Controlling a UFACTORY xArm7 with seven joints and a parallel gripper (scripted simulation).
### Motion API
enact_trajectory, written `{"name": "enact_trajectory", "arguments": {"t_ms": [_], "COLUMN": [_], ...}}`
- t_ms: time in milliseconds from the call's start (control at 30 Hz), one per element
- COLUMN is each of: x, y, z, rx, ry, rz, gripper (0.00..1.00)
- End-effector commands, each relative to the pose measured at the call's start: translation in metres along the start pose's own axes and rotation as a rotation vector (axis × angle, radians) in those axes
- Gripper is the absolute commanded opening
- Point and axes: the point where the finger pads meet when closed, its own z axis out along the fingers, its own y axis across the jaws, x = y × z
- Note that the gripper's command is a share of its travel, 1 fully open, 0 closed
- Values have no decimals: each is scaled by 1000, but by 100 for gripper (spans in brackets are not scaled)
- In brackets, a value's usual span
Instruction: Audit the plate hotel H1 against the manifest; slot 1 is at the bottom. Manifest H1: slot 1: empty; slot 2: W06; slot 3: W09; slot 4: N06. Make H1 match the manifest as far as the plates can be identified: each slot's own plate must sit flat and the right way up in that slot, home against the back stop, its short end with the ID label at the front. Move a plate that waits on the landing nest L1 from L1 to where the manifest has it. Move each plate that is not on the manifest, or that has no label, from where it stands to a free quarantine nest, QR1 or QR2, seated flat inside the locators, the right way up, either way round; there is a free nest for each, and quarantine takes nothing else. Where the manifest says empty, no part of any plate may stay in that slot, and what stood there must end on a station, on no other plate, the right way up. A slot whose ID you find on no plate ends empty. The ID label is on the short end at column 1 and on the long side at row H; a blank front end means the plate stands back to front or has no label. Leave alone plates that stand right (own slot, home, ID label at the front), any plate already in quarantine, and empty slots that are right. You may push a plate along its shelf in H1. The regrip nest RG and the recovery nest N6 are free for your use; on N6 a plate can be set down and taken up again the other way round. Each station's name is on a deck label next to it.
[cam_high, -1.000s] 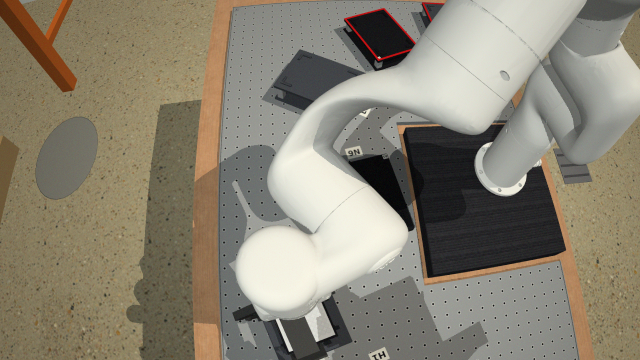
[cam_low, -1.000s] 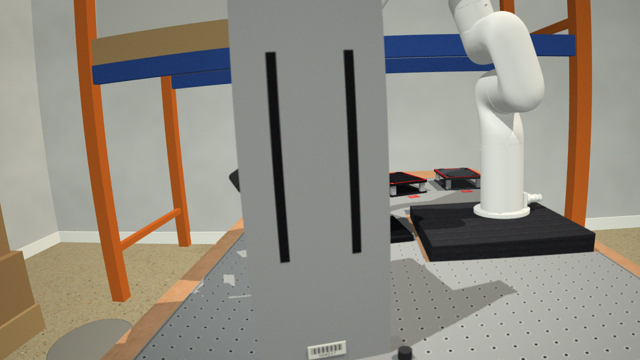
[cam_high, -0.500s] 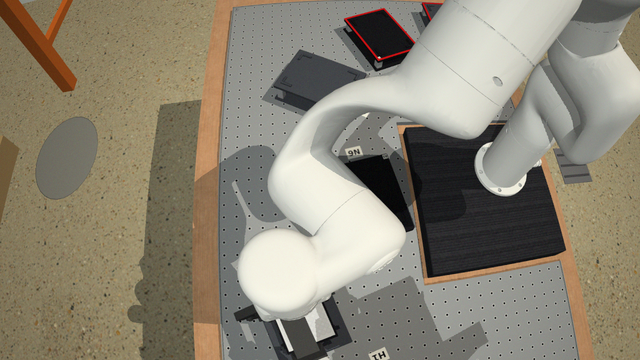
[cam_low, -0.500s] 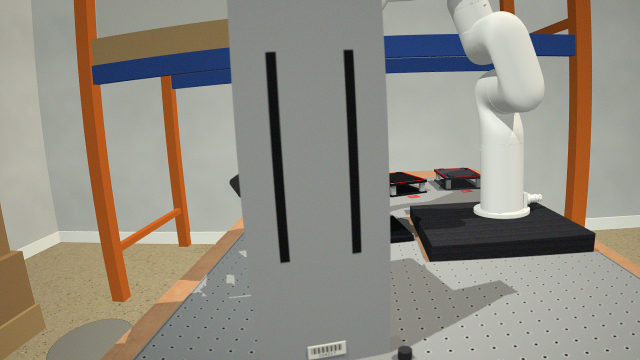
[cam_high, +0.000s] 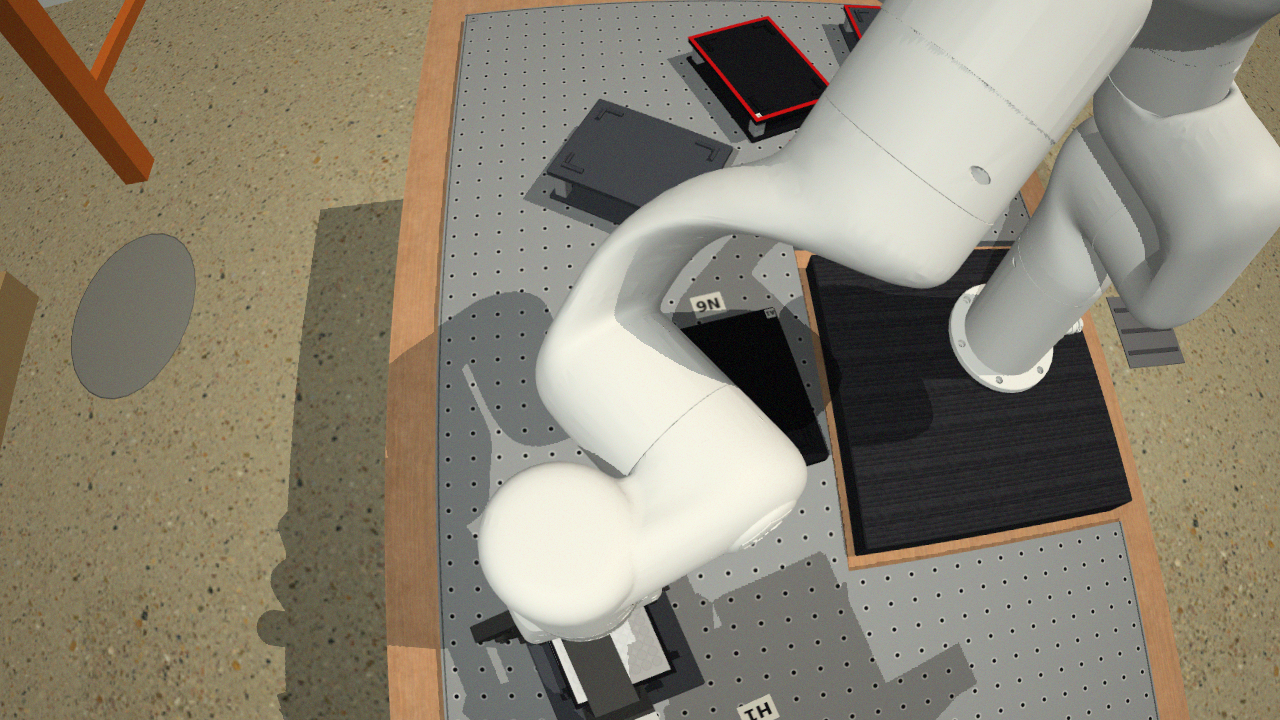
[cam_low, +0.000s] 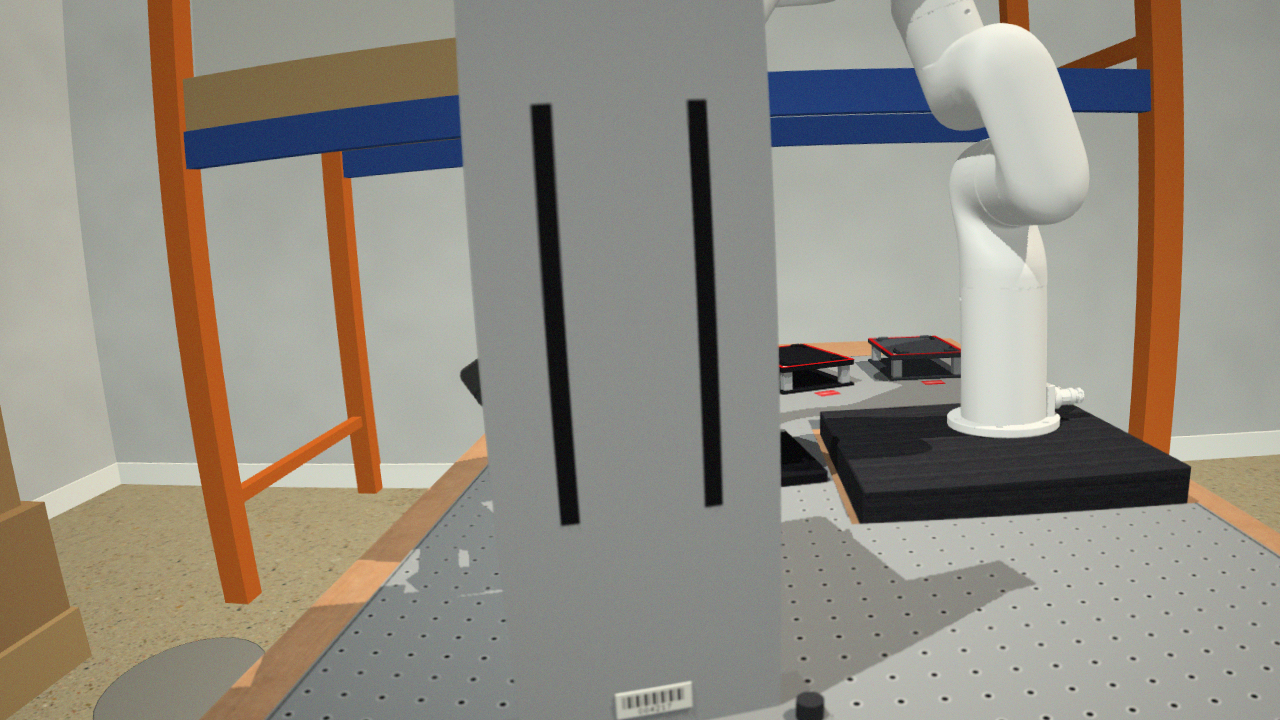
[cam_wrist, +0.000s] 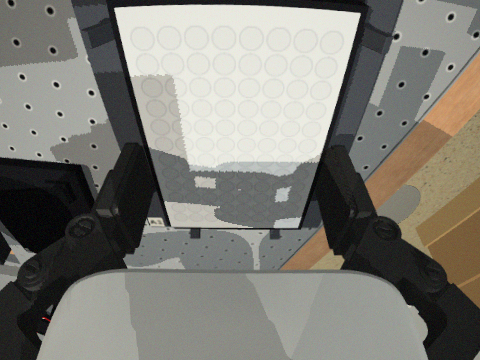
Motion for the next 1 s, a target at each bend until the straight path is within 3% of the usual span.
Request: {"name": "enact_trajectory", "arguments": {"t_ms": [0, 633, 667, 967], "x": [0, 0, 0, 0], "y": [2, 2, 2, 2], "z": [1, 1, 0, 0], "rx": [-5, -5, -5, -5], "ry": [1, 1, 1, 1], "rz": [0, 0, 0, 0], "gripper": [100, 100, 0, 0]}}
